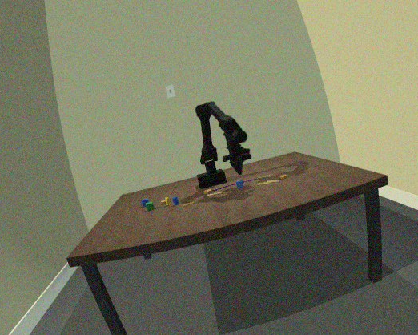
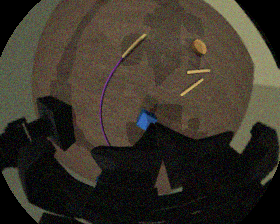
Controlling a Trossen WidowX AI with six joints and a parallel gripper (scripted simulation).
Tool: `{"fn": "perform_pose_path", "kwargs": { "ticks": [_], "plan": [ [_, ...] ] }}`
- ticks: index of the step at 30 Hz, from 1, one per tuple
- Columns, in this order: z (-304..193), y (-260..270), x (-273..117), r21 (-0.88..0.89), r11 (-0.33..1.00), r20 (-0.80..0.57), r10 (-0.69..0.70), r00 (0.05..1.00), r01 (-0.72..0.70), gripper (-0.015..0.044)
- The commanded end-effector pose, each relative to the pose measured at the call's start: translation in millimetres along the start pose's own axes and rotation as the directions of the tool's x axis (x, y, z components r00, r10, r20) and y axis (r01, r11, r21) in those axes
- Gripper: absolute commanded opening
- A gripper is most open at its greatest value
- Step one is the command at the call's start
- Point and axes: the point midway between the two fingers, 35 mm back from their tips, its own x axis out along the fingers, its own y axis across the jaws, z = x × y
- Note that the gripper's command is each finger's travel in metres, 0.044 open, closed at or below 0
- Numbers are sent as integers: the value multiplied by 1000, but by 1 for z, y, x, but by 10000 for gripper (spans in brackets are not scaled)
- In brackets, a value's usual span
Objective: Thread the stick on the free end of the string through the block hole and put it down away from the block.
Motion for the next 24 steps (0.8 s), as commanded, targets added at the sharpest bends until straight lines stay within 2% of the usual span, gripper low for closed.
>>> {"fn": "perform_pose_path", "kwargs": {
  "ticks": [1,7,9,13,20,24],
  "plan": [
    [0,0,0,0,1000,0,0,1000,0,0],
    [0,0,0,0,1000,0,0,1000,0,0],
    [7,1,0,38,999,1,0,1000,0,53],
    [47,8,0,260,966,4,3,1000,-4,157],
    [117,35,0,628,778,8,10,1000,-12,341],
    [130,43,0,692,722,8,11,1000,-14,440]
  ]
}}
